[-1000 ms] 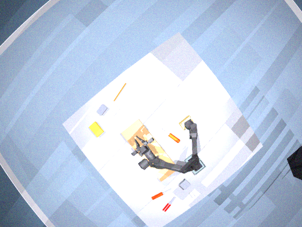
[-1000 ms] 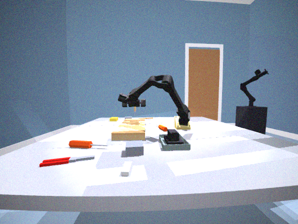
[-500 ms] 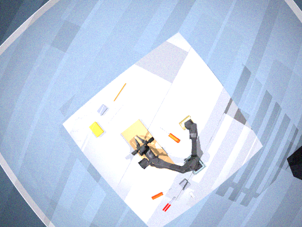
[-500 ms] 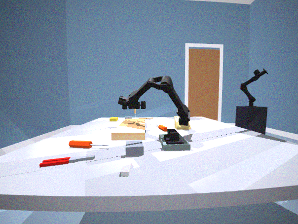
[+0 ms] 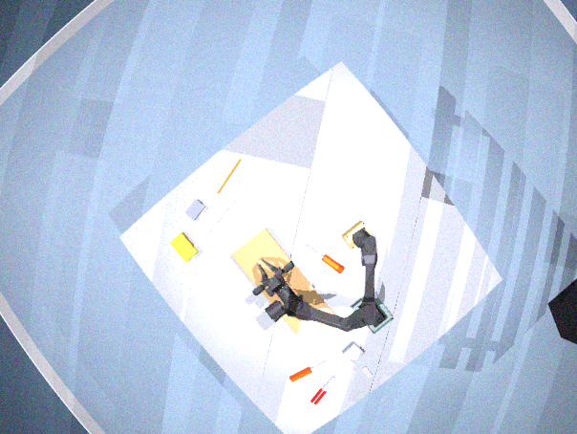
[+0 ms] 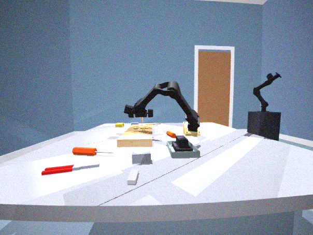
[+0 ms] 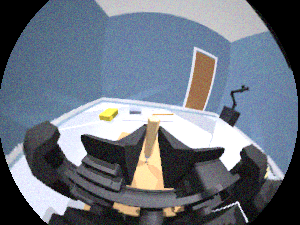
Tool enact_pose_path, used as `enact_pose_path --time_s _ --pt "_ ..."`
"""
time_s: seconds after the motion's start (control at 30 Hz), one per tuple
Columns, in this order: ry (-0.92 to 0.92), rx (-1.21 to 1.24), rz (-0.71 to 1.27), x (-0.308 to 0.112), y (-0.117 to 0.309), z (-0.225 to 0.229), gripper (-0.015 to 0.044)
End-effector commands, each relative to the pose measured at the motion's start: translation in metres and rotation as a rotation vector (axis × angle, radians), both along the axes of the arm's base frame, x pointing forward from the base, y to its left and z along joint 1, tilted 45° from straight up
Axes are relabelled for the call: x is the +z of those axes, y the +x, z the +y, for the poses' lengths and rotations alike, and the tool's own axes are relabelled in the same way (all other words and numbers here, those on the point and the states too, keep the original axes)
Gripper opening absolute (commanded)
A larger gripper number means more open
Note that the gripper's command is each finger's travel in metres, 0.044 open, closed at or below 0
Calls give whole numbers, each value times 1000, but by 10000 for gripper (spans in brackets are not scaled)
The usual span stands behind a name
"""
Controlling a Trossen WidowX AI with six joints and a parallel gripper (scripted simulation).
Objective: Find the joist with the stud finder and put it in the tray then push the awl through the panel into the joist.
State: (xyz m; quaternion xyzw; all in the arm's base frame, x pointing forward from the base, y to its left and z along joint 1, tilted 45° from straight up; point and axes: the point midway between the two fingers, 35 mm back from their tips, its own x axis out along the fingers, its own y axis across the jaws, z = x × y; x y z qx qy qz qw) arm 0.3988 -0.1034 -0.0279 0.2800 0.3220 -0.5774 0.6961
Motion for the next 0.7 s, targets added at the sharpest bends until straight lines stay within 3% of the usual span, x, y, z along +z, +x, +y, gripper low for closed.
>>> enact_pose_path --time_s 0.0,0.67 --pt "-3 -6 -4 -5 -1 3 0" --pt "1 0 -1 -5 -1 4 0"
